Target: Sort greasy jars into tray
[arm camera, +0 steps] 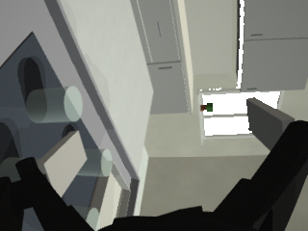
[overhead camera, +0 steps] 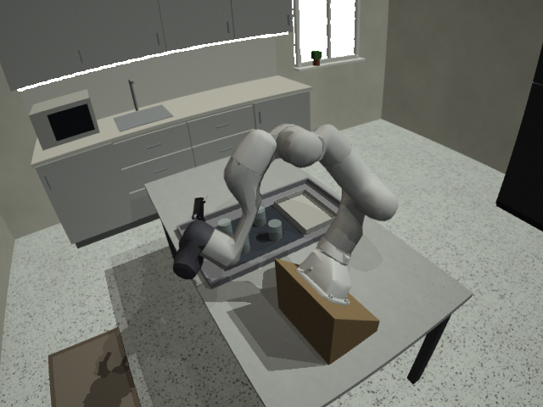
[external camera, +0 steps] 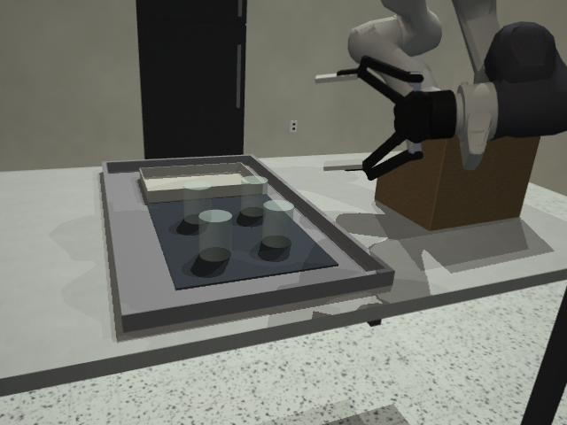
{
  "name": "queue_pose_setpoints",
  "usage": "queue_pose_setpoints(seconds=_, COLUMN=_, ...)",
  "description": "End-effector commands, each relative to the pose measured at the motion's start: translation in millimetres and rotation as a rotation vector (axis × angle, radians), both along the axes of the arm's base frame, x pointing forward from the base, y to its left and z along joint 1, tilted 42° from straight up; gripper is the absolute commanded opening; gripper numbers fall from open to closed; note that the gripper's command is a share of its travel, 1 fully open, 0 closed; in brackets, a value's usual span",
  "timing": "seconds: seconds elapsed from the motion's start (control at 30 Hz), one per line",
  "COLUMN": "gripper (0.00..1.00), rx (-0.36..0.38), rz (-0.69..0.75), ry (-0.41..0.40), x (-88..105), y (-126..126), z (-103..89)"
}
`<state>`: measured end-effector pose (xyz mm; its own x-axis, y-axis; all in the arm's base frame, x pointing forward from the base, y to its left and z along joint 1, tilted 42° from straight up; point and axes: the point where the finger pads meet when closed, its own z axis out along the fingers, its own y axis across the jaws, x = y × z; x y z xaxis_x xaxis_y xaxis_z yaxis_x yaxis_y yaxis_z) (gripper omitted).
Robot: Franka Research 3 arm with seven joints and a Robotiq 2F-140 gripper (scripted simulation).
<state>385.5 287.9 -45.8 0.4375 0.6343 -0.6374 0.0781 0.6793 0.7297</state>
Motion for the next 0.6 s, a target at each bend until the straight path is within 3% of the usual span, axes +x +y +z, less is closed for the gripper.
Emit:
queue_pose_setpoints(seconds=0.0, gripper=1.0, rx=0.071, rz=-0.114, ry=-0.003, x=14.4, y=-13.5, z=16.0)
queue_pose_setpoints(seconds=0.57, gripper=1.0, rx=0.379, rz=-0.586, ry=-0.011, x=54.5, y=-78.6, z=73.0)
